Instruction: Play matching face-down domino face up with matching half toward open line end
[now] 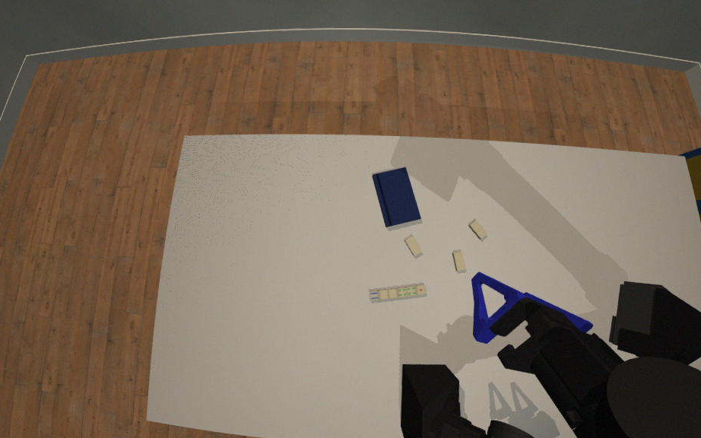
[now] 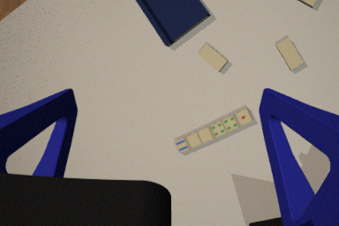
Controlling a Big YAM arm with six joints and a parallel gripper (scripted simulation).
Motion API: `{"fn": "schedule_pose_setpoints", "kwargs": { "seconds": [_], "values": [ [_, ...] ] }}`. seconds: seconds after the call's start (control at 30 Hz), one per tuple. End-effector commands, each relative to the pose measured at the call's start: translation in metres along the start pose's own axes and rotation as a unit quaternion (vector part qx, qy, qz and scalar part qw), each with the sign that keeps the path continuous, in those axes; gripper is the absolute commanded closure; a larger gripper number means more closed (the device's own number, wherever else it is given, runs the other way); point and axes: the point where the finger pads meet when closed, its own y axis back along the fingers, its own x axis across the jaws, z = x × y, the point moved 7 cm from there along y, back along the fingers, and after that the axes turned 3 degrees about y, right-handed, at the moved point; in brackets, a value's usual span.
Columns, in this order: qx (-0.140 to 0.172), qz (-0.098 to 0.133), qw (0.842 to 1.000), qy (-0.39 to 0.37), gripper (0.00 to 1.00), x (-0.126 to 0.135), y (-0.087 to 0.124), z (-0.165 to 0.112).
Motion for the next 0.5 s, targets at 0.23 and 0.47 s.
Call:
{"fn": "schedule_pose_setpoints", "kwargs": {
  "seconds": [0.23,0.47],
  "values": [
    [0.19,-0.138,0.968,-0.085,0.0,-0.004,-0.057,0.02],
    [0.19,-0.138,0.968,-0.085,0.0,-0.004,-0.057,0.02]
  ]
}}
